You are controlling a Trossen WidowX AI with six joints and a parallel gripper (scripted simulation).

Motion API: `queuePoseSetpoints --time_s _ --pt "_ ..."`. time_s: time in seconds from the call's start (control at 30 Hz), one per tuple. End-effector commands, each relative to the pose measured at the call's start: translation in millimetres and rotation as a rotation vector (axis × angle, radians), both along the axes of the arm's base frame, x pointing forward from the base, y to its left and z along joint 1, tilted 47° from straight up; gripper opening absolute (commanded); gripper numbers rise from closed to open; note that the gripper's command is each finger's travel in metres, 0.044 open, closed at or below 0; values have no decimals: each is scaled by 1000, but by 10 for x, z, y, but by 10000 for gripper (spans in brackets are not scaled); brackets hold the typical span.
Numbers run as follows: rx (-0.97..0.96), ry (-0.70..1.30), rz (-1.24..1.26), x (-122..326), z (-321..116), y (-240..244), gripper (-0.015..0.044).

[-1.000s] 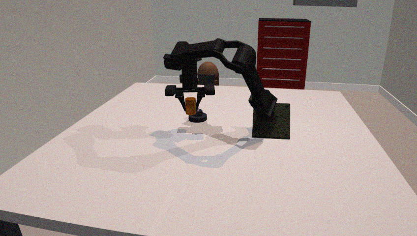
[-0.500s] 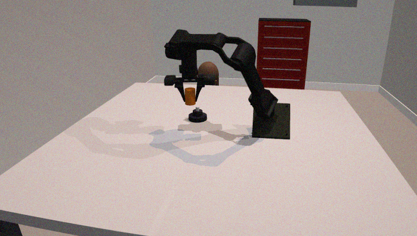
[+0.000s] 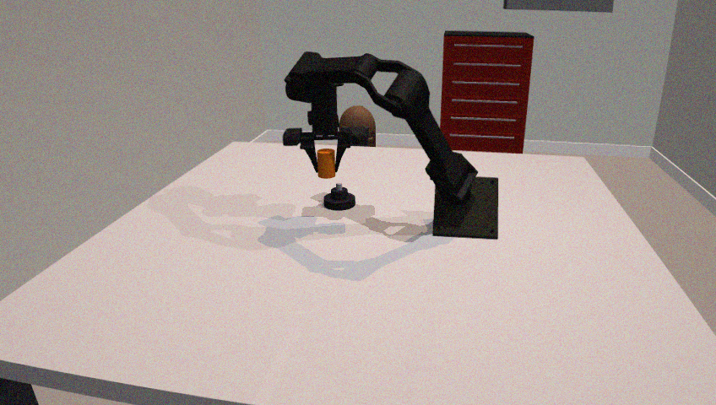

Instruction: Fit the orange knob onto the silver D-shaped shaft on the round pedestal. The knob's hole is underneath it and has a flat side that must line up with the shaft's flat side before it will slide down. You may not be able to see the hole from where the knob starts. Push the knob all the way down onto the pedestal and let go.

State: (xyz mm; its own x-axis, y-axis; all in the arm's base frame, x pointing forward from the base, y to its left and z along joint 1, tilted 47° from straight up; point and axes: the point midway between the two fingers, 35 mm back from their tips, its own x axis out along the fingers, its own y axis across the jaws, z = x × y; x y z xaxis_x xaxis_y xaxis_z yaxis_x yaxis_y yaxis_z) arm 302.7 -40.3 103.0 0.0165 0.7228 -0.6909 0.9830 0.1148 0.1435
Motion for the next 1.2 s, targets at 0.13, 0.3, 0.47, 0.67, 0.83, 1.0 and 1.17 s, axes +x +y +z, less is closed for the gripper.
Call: queuePoseSetpoints --time_s 0.13,0.3,0.47,0.67,0.83,1.0,1.17 --pt "-8 -5 -2 43 -236 -160 0" --pt "-8 -5 -2 60 -379 -238 0" --pt "-9 -6 -2 70 -524 -314 0" --pt "-9 -7 -2 73 -700 -401 0" --pt "-9 -7 -2 67 -849 -471 0" --pt "-9 -8 -1 55 -999 -537 0" --pt "-8 -9 -1 37 -1149 -599 0"
